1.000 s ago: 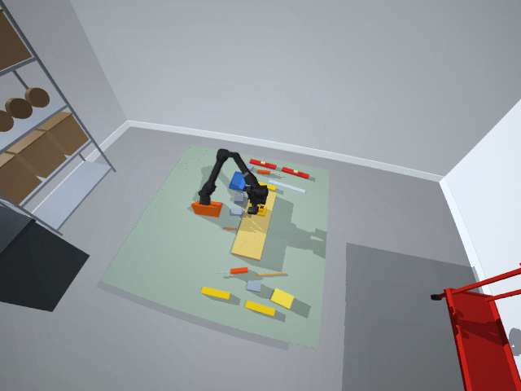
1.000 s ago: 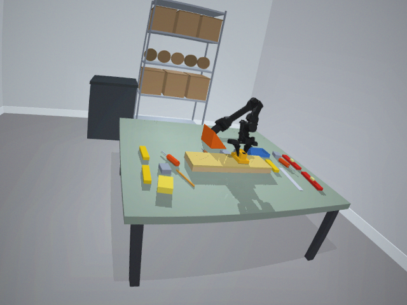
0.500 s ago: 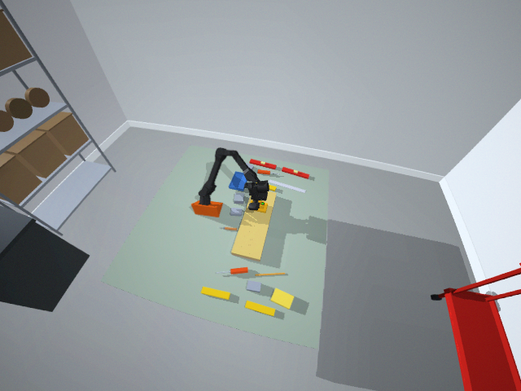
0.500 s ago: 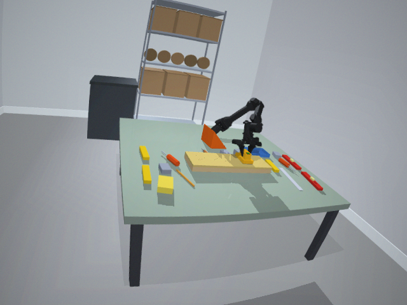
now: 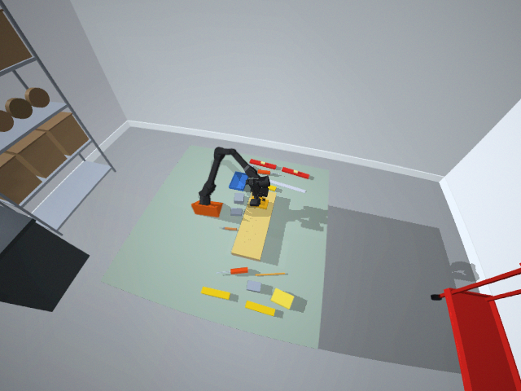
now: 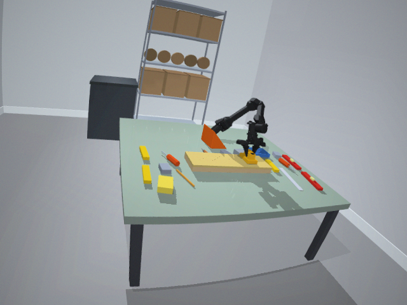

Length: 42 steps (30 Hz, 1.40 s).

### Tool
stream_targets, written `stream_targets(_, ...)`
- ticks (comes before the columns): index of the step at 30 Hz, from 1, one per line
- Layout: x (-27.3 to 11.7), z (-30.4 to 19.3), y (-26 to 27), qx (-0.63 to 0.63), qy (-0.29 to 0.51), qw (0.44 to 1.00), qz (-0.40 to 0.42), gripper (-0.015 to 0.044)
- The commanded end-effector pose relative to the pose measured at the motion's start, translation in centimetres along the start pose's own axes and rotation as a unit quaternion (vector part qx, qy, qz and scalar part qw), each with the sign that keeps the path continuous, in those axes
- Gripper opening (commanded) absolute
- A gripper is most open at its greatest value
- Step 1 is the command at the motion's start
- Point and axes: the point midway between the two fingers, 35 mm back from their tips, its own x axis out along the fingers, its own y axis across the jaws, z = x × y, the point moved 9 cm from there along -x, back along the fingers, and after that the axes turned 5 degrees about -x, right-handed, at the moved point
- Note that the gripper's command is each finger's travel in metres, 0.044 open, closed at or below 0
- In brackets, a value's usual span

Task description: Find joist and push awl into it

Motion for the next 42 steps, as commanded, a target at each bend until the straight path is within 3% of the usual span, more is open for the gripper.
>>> stream_targets(1,0.0,0.1,1.2,-0.005,0.001,1.0,0.003,0.0)
stream_targets(27,0.0,0.6,6.8,-0.005,0.0,1.0,0.004,0.0)
stream_targets(42,0.0,0.5,6.3,-0.005,0.0,1.0,0.004,0.0)
